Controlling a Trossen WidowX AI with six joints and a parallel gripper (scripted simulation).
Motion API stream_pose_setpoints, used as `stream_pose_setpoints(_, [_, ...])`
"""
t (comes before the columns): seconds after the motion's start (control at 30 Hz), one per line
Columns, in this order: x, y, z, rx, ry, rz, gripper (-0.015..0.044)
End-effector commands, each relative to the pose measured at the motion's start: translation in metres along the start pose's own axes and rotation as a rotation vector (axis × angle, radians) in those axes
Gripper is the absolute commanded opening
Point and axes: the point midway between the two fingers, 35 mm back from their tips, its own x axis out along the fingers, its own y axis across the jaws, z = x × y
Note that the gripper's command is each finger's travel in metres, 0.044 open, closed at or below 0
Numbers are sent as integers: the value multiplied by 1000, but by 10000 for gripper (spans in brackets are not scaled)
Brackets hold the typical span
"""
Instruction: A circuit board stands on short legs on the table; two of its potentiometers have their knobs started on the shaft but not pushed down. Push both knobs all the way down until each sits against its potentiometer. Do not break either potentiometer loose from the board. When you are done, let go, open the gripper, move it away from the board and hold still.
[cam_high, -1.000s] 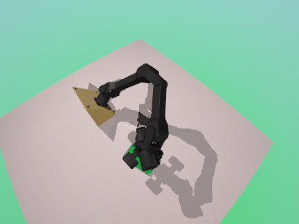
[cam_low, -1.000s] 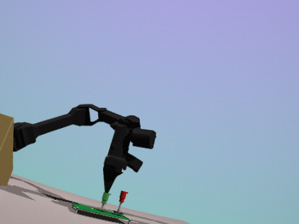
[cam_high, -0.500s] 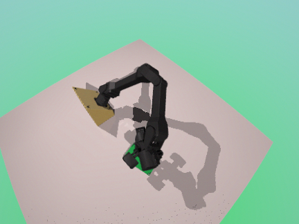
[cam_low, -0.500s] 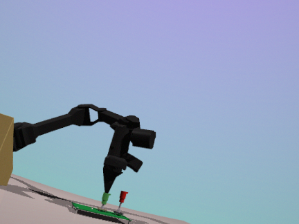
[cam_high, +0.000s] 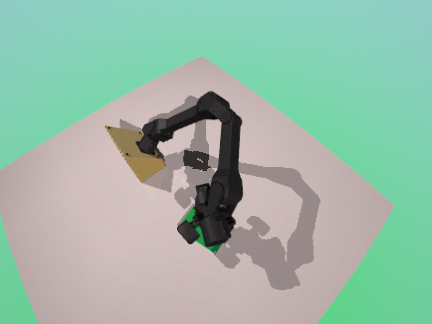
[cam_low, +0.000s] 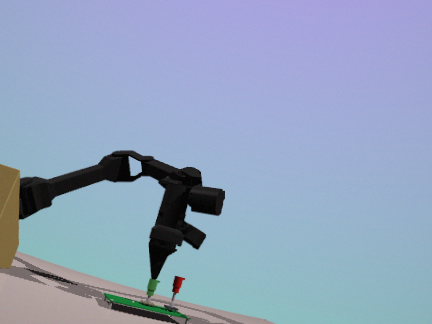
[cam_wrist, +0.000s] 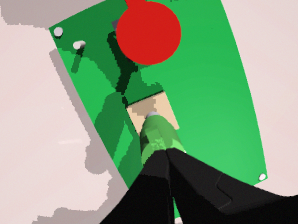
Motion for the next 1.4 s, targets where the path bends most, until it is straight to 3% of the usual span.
stream_pose_setpoints(0.0, [4,2,1,-7,2,1,0])
stream_pose_setpoints(1.37, [11,2,1,-7,2,1,0])
